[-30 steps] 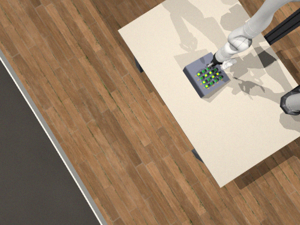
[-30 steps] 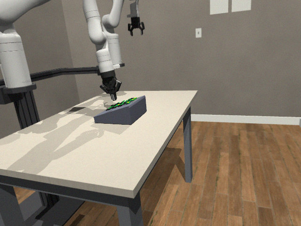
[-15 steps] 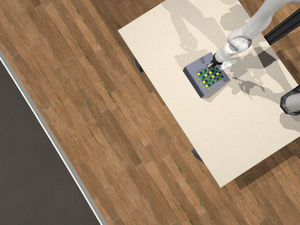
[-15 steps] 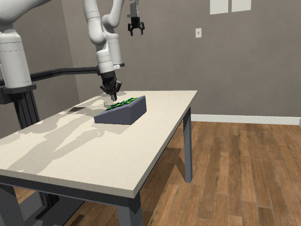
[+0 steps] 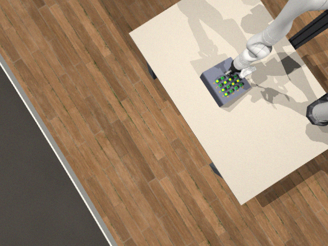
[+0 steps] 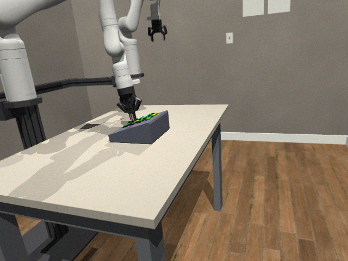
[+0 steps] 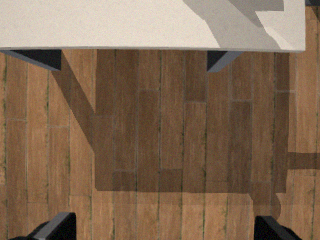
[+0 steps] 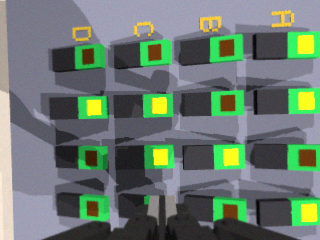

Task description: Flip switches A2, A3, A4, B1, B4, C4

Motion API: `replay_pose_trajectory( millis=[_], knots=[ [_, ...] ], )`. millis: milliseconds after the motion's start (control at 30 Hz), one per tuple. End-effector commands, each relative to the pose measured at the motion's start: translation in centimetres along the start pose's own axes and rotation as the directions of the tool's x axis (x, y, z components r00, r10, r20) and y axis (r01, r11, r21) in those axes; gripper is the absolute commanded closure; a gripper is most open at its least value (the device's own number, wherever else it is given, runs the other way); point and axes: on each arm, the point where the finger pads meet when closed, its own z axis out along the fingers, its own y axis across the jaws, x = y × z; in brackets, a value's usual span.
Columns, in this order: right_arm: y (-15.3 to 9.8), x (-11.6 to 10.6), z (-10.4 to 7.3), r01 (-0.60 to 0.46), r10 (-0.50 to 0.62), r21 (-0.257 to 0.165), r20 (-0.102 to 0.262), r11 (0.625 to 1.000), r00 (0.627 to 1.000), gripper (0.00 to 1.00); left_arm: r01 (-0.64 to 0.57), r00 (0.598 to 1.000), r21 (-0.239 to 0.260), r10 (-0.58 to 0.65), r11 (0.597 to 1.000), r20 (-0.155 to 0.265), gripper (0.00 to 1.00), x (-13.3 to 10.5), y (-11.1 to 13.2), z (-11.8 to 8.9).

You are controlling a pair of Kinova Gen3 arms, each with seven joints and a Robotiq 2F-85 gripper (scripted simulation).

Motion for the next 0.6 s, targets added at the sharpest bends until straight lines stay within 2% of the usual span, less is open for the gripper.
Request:
replay_pose_trajectory(
  millis=[0,567],
  knots=[
    [0.04,0.05,-0.03,0.0,0.0,-0.001,-0.001,1.0,1.0,0.903,0.0,1.0,0.0,0.0,1.0,0.002,0.002,-0.04,0.01,-0.08],
    [0.04,0.05,0.49,0.0,0.0,-0.001,-0.001,1.0,1.0,0.903,0.0,1.0,0.0,0.0,1.0,0.002,0.002,-0.04,0.01,-0.08]
  ],
)
